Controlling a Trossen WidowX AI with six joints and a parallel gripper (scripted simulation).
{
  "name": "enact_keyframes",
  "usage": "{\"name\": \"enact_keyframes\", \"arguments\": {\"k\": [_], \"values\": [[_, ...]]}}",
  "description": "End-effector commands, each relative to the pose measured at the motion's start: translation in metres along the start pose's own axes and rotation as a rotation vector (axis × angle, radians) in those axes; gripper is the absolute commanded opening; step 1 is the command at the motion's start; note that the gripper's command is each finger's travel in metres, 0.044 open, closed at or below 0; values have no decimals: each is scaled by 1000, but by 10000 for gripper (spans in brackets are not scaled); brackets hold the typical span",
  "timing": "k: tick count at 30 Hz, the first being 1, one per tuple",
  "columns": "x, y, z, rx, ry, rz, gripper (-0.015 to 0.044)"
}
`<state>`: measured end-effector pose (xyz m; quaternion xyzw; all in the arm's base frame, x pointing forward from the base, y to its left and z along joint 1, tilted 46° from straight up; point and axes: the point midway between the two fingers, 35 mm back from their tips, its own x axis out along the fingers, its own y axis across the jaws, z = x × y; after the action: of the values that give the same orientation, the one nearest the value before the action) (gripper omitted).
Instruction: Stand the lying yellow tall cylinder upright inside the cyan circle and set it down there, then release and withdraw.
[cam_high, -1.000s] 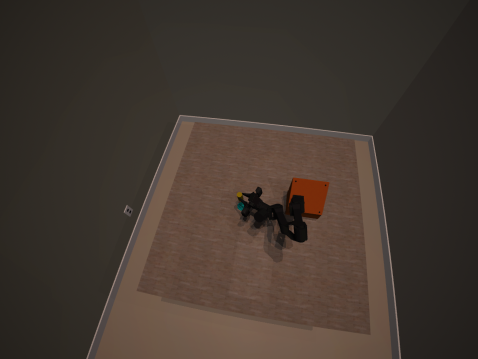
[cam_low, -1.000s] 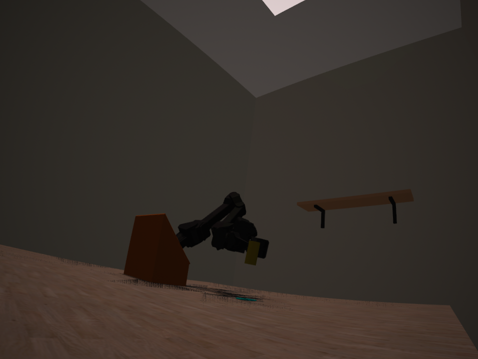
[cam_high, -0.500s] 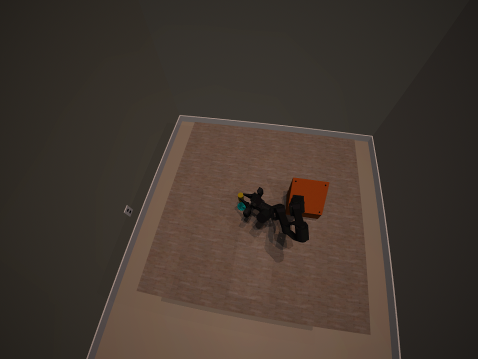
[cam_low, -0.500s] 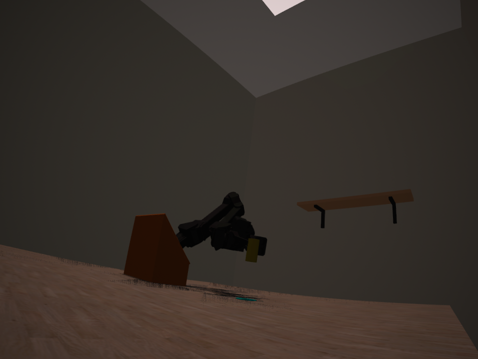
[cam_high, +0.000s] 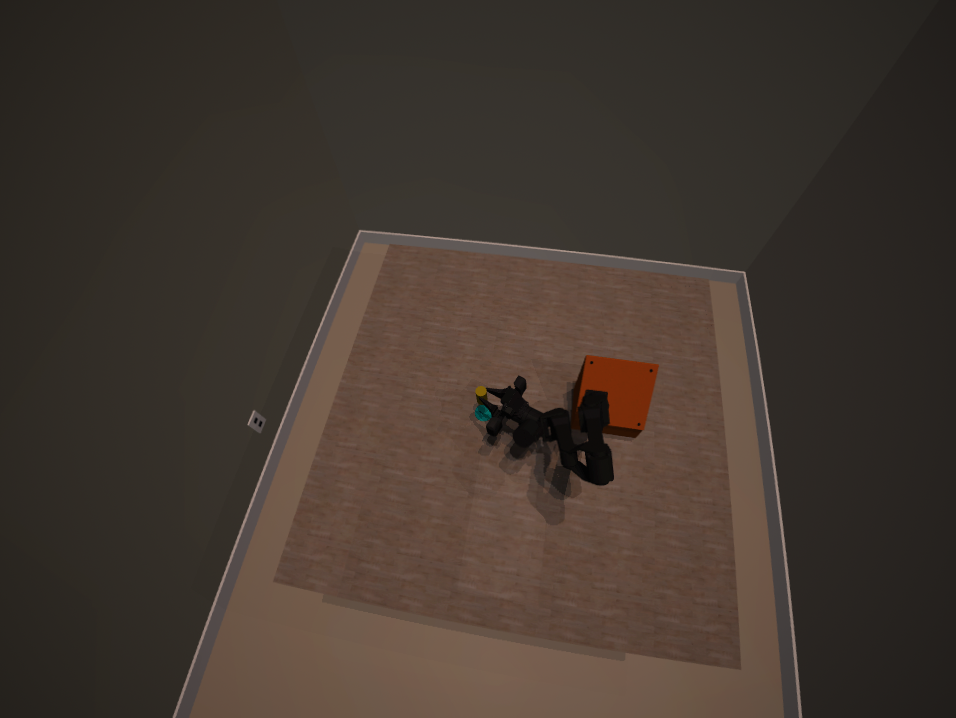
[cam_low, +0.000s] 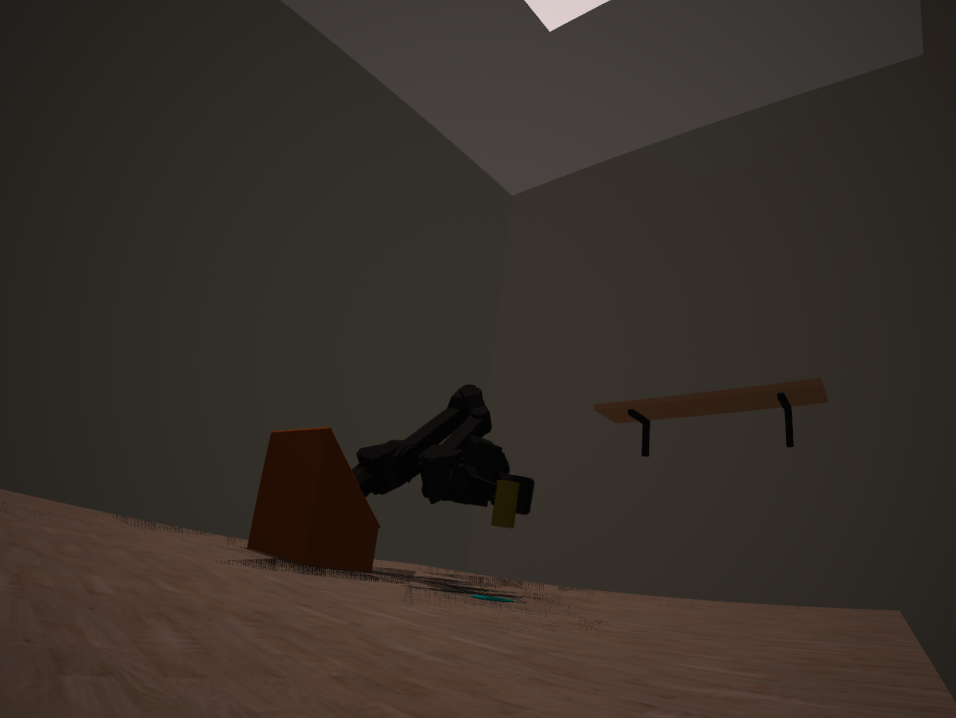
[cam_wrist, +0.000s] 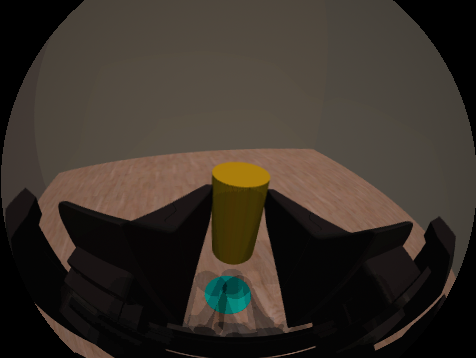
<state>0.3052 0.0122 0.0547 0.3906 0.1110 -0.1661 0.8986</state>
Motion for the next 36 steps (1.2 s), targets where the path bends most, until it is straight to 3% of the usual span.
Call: {"name": "enact_keyframes", "arguments": {"k": [1,36], "values": [[3,1,-7,8,-4,-5,105],[6,-2,-83,6,-4,-4,105]]}}
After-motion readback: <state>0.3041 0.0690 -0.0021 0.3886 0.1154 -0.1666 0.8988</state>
